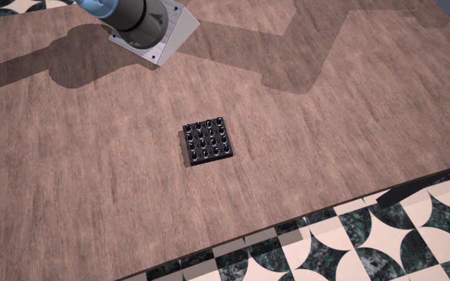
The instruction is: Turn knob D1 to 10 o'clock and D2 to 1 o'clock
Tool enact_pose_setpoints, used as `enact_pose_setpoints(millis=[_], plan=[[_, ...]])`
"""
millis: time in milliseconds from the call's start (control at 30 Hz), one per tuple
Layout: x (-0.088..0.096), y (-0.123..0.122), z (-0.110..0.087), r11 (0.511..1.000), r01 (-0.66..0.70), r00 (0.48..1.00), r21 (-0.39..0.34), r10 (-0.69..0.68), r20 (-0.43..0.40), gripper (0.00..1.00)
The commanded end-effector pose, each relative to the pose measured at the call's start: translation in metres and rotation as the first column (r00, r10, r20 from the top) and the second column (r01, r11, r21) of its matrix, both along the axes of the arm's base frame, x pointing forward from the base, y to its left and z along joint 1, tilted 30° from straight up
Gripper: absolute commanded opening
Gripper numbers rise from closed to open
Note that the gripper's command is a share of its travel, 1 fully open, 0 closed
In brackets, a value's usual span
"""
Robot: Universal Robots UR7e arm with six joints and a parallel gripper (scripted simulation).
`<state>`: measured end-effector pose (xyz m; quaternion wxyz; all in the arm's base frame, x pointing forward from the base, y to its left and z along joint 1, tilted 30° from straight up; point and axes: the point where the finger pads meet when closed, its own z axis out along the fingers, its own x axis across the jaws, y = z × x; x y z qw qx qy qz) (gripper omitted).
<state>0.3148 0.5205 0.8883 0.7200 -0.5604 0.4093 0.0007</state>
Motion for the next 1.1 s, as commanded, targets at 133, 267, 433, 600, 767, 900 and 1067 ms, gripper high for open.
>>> enact_pose_setpoints(millis=[133,267,433,600,767,900,1067], plan=[[0.034,-0.007,-0.039,0.996,0.063,0.997,-0.055,-0.065,-0.034,1.00],[0.066,-0.017,-0.079,0.986,0.124,0.989,-0.114,-0.132,-0.066,1.00],[0.106,-0.037,-0.136,0.959,0.200,0.969,-0.199,-0.224,-0.104,1.00],[0.130,-0.053,-0.175,0.935,0.245,0.951,-0.257,-0.284,-0.126,1.00],[0.159,-0.080,-0.232,0.889,0.301,0.917,-0.344,-0.369,-0.153,1.00],[0.181,-0.109,-0.283,0.841,0.340,0.881,-0.422,-0.442,-0.171,1.00],[0.199,-0.145,-0.342,0.776,0.371,0.834,-0.510,-0.520,-0.186,1.00]])
